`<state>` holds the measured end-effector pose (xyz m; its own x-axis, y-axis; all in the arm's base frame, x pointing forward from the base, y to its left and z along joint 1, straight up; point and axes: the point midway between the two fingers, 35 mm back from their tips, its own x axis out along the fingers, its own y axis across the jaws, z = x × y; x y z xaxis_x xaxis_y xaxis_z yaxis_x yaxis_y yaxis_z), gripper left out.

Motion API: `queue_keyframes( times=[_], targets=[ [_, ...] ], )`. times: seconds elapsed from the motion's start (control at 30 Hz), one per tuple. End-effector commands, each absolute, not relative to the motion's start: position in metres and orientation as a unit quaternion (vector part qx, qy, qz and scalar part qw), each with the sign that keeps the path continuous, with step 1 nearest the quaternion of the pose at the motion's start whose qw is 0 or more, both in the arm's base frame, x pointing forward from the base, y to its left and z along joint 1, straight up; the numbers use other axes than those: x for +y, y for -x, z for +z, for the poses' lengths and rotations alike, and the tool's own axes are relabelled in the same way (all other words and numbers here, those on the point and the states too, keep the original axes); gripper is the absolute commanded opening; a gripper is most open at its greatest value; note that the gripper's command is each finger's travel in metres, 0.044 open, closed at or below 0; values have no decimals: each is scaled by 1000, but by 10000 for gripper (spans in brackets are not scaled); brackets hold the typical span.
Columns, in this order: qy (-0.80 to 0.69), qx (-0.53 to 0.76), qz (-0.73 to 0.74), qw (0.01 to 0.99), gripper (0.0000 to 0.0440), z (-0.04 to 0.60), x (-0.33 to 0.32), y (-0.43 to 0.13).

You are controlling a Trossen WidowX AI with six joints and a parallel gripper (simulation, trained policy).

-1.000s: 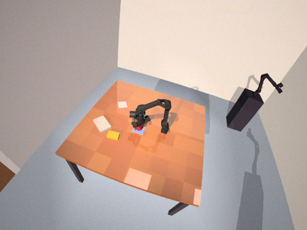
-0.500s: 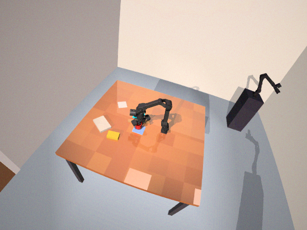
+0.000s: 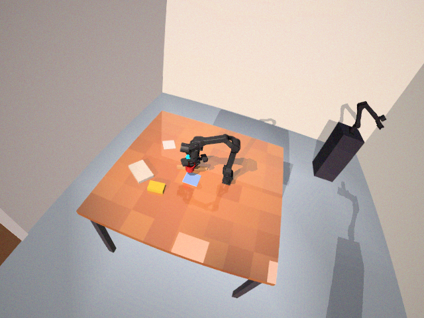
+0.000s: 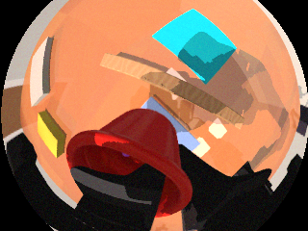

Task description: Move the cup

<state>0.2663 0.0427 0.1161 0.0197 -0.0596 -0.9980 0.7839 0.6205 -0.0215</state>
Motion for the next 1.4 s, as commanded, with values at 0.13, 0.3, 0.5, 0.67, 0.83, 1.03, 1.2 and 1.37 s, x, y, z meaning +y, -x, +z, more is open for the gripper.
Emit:
queue_keyframes(
  times=[0.13,0.3,0.5,0.67,0.83,1.03,1.2,1.37],
  targets=[
    [-330,589,-332,660,0,140,28,-278],
    [-347,568,-338,665,0,148,15,-287],
    [-365,543,-348,671,0,153,-5,-297],
    [-379,524,-357,674,0,153,-22,-305],
    [-389,507,-367,676,0,150,-41,-312],
    [-400,491,-379,675,0,141,-61,-318],
    [-406,480,-388,673,0,132,-75,-320],
    [-411,473,-396,671,0,120,-86,-321]
  ],
)
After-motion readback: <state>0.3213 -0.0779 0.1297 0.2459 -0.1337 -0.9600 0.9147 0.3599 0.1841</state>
